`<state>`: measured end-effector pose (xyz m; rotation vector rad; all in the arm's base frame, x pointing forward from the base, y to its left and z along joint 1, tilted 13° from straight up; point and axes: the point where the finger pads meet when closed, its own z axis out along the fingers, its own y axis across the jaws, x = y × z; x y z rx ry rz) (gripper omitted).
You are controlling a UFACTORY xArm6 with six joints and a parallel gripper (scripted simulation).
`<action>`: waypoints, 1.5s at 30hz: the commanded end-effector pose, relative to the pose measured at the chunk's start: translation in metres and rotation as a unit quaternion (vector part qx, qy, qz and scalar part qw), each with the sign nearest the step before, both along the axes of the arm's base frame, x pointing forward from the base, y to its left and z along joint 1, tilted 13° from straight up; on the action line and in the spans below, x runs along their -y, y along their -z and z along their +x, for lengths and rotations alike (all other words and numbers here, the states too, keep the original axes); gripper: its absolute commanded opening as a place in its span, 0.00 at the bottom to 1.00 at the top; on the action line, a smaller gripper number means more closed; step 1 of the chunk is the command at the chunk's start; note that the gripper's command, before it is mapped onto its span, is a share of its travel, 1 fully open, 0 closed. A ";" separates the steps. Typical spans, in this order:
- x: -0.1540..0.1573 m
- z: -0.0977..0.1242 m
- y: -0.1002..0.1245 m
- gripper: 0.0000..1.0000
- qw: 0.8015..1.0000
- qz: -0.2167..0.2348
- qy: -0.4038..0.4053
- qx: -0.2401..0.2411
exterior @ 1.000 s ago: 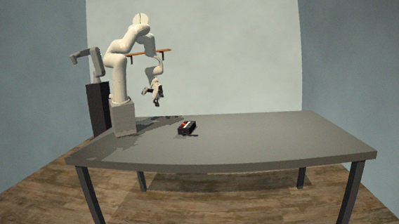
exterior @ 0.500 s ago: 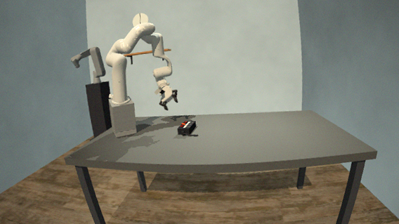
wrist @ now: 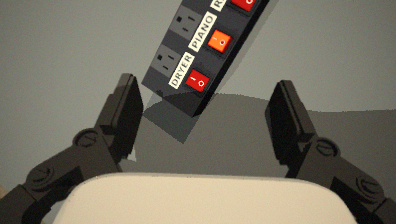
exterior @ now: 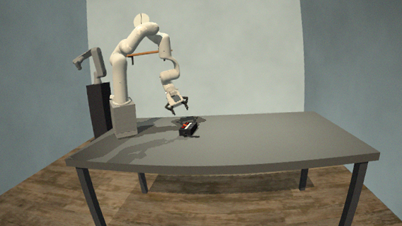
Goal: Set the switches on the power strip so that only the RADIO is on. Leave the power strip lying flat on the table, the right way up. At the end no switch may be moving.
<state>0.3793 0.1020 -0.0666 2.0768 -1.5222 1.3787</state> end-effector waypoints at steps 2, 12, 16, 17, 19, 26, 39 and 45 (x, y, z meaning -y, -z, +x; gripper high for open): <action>0.017 0.020 0.004 1.00 0.995 -0.026 -0.063 -0.068; 0.048 0.038 0.010 1.00 0.972 -0.079 -0.157 -0.156; 0.049 0.039 0.010 1.00 0.971 -0.081 -0.160 -0.159; 0.049 0.039 0.010 1.00 0.971 -0.081 -0.160 -0.159; 0.049 0.039 0.010 1.00 0.971 -0.081 -0.160 -0.159; 0.049 0.039 0.010 1.00 0.971 -0.081 -0.160 -0.159; 0.049 0.039 0.010 1.00 0.971 -0.081 -0.160 -0.159; 0.049 0.039 0.010 1.00 0.971 -0.081 -0.160 -0.159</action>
